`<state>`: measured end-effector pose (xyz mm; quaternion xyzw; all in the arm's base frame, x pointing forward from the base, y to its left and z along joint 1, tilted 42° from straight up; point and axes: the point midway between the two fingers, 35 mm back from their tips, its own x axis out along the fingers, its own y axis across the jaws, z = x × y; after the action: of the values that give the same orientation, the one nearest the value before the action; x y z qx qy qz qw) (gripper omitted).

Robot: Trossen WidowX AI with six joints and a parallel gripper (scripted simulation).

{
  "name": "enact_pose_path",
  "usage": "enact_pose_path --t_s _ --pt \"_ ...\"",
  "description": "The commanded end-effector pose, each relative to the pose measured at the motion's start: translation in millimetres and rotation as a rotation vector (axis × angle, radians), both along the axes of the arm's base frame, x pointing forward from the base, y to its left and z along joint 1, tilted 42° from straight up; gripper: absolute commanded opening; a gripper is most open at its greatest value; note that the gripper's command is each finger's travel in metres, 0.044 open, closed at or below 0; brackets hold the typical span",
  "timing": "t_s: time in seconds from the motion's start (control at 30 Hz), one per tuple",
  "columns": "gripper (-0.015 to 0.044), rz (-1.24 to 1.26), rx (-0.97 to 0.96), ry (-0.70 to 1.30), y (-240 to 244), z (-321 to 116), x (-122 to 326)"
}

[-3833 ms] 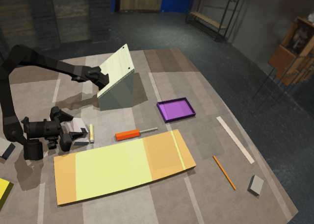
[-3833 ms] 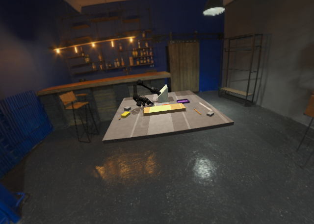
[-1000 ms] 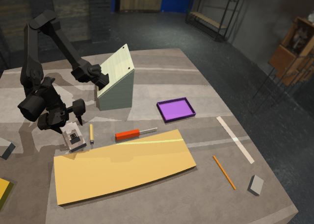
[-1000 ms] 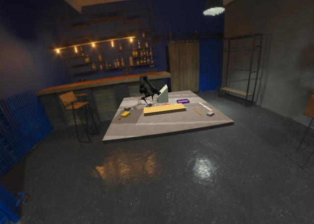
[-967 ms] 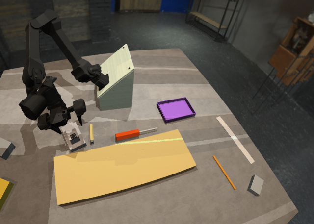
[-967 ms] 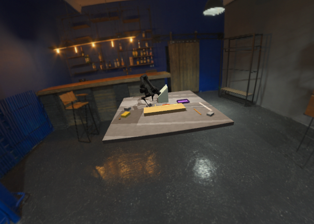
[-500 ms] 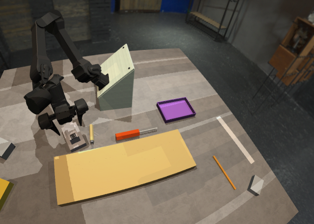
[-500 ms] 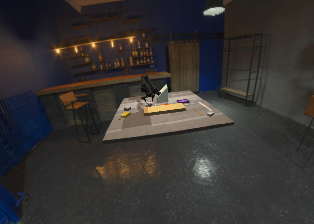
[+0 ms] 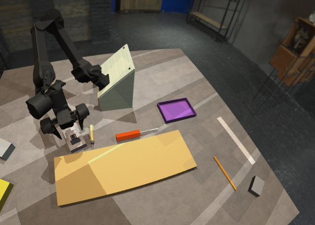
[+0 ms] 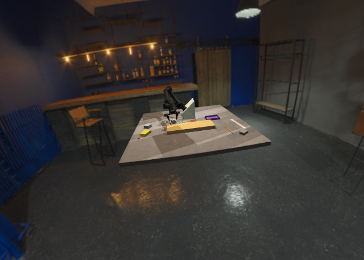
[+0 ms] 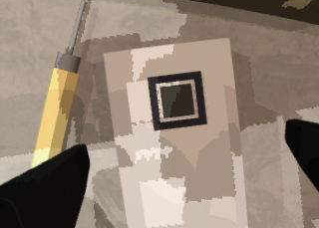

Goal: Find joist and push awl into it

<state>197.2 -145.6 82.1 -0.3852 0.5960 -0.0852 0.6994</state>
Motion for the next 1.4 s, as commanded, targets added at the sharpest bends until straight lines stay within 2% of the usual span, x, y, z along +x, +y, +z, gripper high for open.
enact_pose_path --t_s 0.0,0.47,0.57,1.37 --pt "0.044 0.004 0.004 0.009 -3.6 -6.9 -0.7" --pt "0.044 0.005 0.0 0.008 -17.4 -21.4 -2.5" --pt "0.0361 0.005 0.0 0.008 -17.4 -21.4 -2.5" --pt "0.0201 0.005 0.0 0.008 -17.4 -21.4 -2.5"
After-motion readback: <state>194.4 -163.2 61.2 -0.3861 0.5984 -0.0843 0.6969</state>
